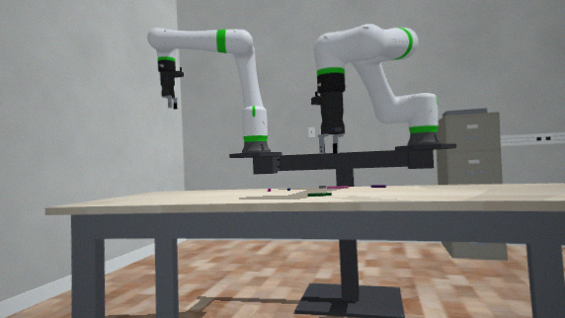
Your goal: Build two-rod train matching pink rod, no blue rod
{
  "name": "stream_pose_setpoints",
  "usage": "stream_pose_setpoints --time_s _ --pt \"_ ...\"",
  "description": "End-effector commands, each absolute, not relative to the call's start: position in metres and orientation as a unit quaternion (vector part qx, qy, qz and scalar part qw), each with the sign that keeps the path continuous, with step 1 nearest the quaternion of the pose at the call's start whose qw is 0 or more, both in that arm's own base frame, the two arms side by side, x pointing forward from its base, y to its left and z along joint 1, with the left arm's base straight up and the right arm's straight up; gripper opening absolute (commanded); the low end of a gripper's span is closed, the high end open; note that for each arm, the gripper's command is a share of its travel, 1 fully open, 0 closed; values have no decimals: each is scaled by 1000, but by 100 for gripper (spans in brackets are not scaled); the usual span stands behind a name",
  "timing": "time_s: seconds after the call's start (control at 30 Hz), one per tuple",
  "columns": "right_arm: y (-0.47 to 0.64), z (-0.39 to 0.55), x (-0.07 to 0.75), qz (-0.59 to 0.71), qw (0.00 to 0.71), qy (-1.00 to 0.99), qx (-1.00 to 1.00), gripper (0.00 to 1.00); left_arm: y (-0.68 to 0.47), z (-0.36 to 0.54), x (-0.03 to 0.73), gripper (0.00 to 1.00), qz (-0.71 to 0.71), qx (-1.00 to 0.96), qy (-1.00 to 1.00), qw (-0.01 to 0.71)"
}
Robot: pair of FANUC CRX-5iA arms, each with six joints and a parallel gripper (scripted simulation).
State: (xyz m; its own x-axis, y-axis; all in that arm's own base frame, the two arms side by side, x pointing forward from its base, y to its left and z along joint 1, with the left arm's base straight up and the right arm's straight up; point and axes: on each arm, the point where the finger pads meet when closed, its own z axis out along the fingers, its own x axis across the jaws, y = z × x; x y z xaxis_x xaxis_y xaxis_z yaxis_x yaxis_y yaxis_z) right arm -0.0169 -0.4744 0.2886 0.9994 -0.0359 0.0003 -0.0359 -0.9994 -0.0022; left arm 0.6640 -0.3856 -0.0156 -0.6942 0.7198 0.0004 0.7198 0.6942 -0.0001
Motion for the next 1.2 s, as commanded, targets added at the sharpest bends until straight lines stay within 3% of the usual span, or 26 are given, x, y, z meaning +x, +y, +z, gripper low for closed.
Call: stream_pose_setpoints --time_s 0.0,0.57,1.17 --pt "-475 290 -17 0 0 18 -1000 100 -386 -14 665 100 0 -391 -920 -1" --pt "-475 290 -17 0 0 18 -1000 100 -437 -30 589 100 1 -264 -965 -1" --pt "-475 290 -17 0 0 18 -1000 100 -476 -57 455 100 1 -67 -998 -1"
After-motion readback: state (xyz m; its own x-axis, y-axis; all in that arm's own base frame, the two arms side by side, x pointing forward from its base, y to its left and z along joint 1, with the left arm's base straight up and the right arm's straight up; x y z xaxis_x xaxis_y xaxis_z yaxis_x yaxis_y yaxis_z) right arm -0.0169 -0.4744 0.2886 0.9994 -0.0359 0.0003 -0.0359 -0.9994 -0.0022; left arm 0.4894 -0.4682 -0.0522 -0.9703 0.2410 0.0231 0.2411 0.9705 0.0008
